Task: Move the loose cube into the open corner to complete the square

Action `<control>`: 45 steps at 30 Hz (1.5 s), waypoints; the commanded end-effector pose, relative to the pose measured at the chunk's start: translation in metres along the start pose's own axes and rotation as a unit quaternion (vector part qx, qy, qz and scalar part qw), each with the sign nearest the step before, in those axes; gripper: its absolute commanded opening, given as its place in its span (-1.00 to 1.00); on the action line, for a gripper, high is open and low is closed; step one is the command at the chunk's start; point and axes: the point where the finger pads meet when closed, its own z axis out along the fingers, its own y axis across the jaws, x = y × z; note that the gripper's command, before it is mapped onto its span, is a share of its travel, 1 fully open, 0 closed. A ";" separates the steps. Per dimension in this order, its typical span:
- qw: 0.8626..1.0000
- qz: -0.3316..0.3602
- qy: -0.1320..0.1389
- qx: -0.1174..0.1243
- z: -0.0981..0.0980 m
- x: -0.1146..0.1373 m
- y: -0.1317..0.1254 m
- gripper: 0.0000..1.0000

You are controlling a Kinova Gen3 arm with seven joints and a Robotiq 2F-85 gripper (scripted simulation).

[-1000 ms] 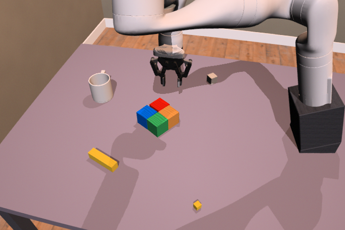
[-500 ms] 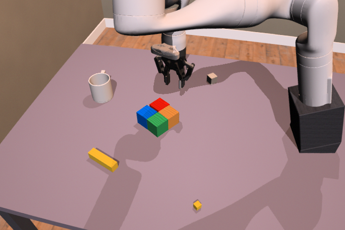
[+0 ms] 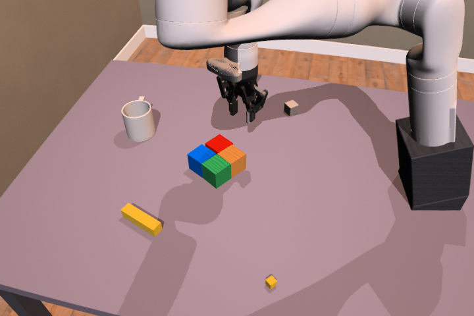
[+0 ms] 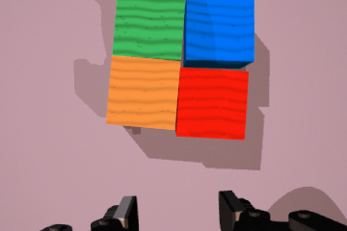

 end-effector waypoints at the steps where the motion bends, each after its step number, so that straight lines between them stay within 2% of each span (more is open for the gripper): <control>1: 1.000 0.023 0.001 -0.005 -0.002 0.001 0.001 0.08; 14: 0.999 0.053 0.001 -0.005 -0.002 0.001 -0.001 0.08; 32: 0.998 0.057 0.001 -0.005 -0.002 0.001 -0.001 0.08; 45: 0.998 0.056 0.002 -0.006 0.008 0.001 0.000 0.08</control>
